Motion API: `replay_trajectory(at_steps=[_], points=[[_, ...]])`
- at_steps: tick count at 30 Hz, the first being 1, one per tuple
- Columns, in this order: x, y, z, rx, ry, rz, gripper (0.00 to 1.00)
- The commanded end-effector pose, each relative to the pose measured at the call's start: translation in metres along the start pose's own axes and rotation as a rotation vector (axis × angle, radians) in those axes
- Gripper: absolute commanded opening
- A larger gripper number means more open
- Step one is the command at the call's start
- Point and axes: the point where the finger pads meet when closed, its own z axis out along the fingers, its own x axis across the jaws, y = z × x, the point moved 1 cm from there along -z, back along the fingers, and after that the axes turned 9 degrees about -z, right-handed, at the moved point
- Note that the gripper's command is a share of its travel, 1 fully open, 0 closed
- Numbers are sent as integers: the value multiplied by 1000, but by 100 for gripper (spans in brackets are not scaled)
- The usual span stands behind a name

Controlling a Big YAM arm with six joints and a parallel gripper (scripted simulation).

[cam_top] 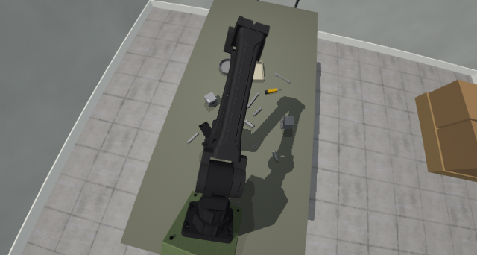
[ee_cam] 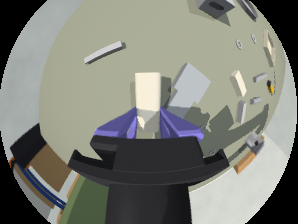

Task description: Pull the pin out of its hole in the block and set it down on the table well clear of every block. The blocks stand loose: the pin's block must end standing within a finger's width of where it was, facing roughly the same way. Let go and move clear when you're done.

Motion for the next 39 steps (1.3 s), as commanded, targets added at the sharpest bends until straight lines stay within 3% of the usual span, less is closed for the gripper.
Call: replay_trajectory(at_steps=[1,39], points=[[19,-4,-9,8,30,4,0],[48,-18,-14,15,38,3,0]])
